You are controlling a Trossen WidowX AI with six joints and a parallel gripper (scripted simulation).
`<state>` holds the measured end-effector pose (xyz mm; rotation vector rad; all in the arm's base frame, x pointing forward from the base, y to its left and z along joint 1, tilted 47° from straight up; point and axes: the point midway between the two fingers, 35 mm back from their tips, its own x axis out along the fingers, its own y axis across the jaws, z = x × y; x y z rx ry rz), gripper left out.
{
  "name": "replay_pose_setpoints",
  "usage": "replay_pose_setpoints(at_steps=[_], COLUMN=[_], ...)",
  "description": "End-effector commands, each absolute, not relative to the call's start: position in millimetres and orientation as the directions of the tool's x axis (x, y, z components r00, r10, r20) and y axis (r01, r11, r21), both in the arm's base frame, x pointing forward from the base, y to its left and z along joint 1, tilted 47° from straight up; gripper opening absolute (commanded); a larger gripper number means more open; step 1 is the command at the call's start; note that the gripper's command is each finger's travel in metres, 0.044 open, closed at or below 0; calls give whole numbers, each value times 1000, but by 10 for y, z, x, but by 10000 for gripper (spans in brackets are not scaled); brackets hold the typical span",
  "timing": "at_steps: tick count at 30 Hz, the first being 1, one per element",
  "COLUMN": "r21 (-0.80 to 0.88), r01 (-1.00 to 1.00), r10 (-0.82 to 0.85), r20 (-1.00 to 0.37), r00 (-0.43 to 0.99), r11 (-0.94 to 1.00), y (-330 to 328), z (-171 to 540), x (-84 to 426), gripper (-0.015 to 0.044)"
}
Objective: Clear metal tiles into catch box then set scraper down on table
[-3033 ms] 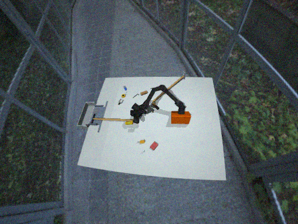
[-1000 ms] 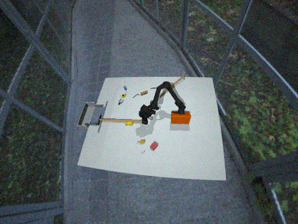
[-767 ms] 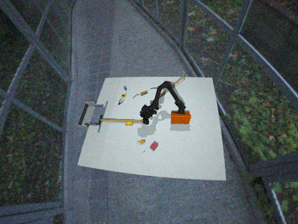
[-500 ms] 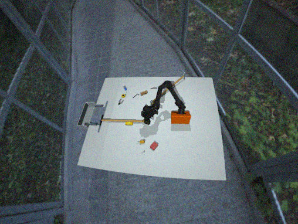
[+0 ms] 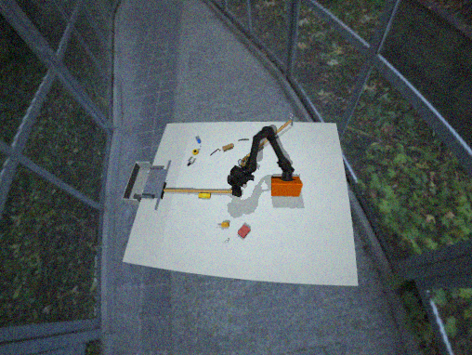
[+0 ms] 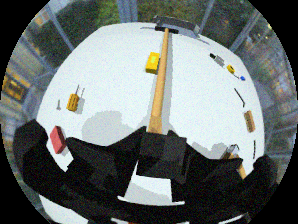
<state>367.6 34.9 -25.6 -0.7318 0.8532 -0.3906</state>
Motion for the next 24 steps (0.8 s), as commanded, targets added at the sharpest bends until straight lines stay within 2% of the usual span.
replay_pose_setpoints(at_steps=[1,24], r21=[-716,-717], r01=[35,41], r10=[-577,-581], r20=[-531,-529], r00=[621,618], r11=[698,696], y=[371,229], z=[-214,-97], x=[3629,3461], gripper=[0,0])
